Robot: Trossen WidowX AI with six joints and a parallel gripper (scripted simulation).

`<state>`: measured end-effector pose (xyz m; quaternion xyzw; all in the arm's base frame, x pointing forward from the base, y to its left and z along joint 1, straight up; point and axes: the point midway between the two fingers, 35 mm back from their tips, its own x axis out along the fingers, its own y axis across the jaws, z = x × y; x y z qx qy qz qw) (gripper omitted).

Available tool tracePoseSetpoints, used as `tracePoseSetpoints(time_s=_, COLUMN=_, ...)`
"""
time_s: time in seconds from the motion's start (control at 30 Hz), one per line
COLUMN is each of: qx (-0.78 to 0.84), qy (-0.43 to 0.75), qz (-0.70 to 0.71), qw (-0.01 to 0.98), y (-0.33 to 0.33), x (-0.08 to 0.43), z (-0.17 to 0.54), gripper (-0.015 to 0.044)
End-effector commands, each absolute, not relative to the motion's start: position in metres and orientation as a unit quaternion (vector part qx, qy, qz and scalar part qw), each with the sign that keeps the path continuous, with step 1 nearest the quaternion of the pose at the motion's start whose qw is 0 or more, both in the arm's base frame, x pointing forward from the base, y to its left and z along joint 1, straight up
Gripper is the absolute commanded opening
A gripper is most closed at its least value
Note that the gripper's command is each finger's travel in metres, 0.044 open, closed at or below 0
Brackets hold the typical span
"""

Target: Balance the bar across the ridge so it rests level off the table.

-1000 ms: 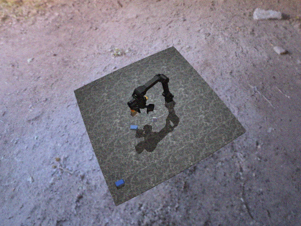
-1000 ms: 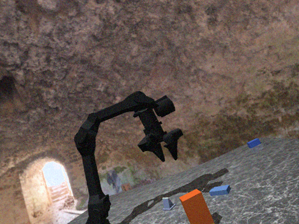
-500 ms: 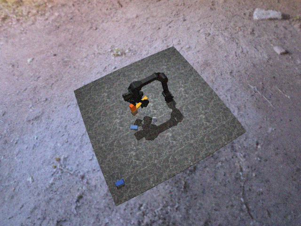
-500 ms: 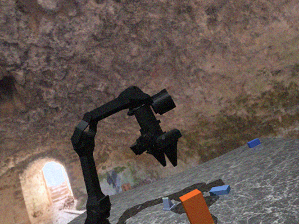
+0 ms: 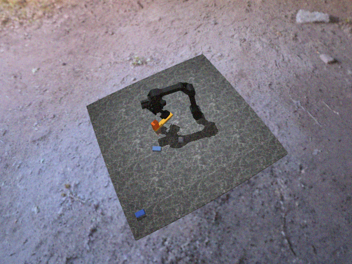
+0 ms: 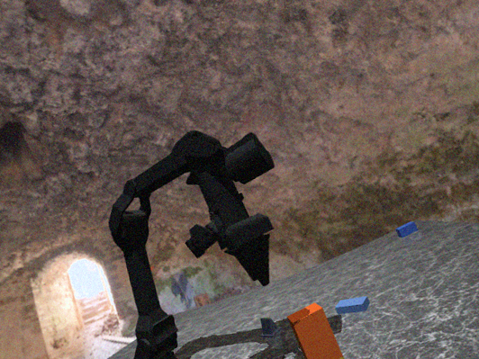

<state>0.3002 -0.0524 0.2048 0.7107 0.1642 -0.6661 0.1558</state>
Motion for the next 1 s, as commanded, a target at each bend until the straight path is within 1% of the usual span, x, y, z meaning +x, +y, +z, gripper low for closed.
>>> tracePoseSetpoints(time_s=0.0, qx=0.707, qy=0.140, qz=-0.679, qw=0.142, y=-0.073, x=0.292, z=0.202, gripper=0.0315)
tracePoseSetpoints(time_s=0.13, qx=0.706, qy=0.119, qz=-0.686, qw=0.129, y=-0.089, x=0.286, z=0.201, gripper=0.0315)
tracePoseSetpoints(time_s=0.33, qx=0.706, qy=0.118, qz=-0.686, qw=0.128, y=-0.090, x=0.289, z=0.190, gripper=0.0315)
tracePoseSetpoints(time_s=0.6, qx=0.706, qy=0.118, qz=-0.686, qw=0.128, y=-0.092, x=0.296, z=0.138, gripper=0.0315)
tracePoseSetpoints(time_s=0.87, qx=0.706, qy=0.118, qz=-0.686, qw=0.128, y=-0.091, x=0.292, z=0.084, gripper=0.0315)
tracePoseSetpoints(time_s=0.97, qx=0.706, qy=0.118, qz=-0.686, qw=0.128, y=-0.091, x=0.290, z=0.075, gripper=0.0315)
